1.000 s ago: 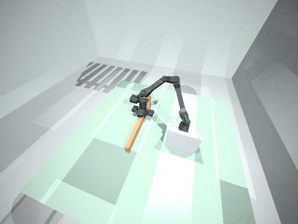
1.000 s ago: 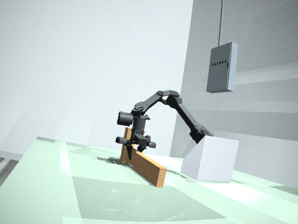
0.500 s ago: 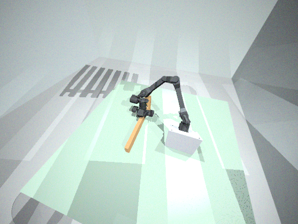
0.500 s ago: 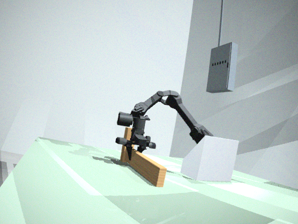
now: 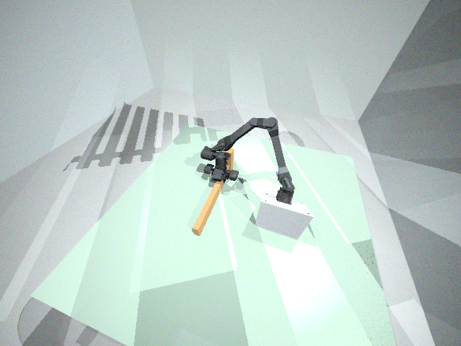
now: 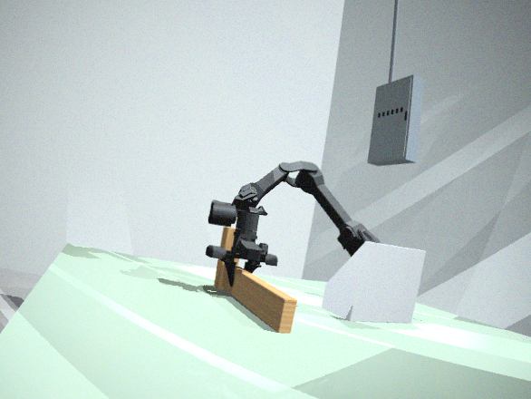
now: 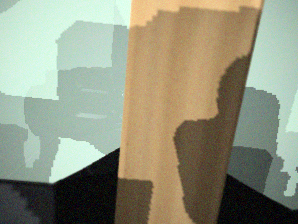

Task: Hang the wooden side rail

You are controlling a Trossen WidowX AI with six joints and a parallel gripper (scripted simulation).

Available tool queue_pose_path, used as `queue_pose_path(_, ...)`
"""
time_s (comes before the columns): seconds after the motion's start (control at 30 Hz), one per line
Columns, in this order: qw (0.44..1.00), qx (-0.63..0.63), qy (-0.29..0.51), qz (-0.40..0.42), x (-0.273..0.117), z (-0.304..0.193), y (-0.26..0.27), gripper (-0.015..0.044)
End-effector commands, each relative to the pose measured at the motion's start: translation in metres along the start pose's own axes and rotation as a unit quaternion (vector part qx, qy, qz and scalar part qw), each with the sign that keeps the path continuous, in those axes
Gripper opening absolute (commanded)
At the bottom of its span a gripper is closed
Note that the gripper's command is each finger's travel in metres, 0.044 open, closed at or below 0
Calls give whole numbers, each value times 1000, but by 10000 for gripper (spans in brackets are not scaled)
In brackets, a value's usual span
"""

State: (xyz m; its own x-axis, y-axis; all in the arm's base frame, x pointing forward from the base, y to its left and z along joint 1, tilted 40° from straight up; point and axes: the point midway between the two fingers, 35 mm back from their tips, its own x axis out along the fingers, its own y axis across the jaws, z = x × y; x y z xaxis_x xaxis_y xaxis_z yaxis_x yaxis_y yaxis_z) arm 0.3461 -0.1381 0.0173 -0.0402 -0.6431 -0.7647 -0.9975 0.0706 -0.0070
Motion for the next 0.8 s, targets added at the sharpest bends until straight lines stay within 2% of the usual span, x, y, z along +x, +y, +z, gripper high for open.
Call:
queue_pose_path(0.0,1000,0,3,-4,-1,0,-2,0)
queue_pose_path(0.7,1000,0,3,-4,2,0,-2,0)
queue_pose_path(0.77,1000,-2,1,-1,2,0,0,53)
